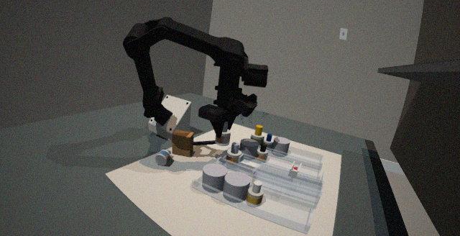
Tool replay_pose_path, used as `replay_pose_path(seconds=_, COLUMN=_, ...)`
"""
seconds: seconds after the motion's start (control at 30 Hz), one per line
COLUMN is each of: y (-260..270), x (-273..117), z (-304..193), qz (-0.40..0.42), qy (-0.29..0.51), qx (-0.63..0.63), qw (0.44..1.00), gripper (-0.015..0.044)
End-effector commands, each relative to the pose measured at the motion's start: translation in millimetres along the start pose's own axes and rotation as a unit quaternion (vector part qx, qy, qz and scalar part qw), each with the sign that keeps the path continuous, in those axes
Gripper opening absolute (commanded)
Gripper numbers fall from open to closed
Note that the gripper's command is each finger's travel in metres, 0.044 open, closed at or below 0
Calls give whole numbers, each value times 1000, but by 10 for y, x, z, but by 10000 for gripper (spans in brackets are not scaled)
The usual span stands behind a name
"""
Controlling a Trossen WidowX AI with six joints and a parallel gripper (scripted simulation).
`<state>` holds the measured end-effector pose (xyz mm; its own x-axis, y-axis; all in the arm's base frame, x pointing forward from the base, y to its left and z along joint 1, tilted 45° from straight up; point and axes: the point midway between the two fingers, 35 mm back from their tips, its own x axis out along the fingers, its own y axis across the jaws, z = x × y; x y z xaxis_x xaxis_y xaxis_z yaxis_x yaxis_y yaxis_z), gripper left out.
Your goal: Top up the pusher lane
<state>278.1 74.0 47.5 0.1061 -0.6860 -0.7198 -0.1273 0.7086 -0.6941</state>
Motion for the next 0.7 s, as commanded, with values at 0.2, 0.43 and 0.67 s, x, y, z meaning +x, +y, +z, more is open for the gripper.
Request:
replay_pose_path(seconds=0.2, y=-75, x=157, z=-3, qz=-3, qy=-2, qx=-6, qw=1000, gripper=0)
replay_pose_path(seconds=0.43, y=-78, x=283, z=-8, qz=-3, qy=-2, qx=-5, qw=1000, gripper=0)
replay_pose_path(seconds=0.67, y=-77, x=282, z=12, qz=-3, qy=-2, qx=-5, qw=1000, gripper=0)
